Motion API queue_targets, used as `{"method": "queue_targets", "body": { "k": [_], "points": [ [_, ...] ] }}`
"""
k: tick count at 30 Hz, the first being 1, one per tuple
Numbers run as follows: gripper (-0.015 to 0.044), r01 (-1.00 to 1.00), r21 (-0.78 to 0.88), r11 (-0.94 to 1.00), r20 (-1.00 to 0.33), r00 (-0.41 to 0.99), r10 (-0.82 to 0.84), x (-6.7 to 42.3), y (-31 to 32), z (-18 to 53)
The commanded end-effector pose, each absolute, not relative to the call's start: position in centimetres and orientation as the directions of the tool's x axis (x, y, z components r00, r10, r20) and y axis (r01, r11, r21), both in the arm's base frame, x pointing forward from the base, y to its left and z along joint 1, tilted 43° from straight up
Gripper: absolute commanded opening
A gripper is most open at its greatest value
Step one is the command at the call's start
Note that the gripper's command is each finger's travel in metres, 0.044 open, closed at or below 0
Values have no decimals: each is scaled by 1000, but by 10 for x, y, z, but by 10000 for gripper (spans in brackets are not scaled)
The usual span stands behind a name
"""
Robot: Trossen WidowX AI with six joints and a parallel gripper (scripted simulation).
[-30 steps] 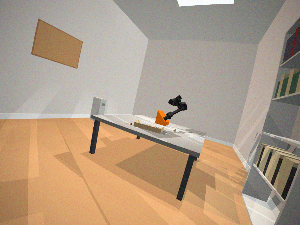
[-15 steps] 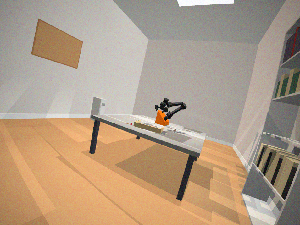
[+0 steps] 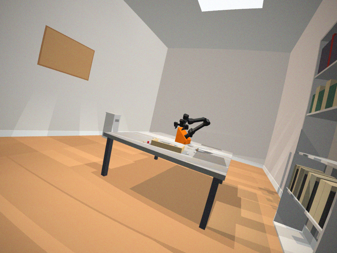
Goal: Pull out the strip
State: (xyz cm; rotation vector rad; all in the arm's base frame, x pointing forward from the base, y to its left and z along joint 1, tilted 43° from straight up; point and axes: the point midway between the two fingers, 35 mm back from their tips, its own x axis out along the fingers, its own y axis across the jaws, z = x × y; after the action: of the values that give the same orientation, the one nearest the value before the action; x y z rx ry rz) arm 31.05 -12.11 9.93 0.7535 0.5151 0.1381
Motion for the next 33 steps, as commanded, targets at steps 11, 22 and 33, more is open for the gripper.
{"method": "queue_targets", "body": {
  "k": [11,22,33],
  "points": [
    [216,38,667,744,-531,725,438,348,-100,89],
    [0,-125,641,757,-712,273,647,390,-18,79],
    [0,-165,659,734,-729,101,678,388,8,81]
  ]
}}
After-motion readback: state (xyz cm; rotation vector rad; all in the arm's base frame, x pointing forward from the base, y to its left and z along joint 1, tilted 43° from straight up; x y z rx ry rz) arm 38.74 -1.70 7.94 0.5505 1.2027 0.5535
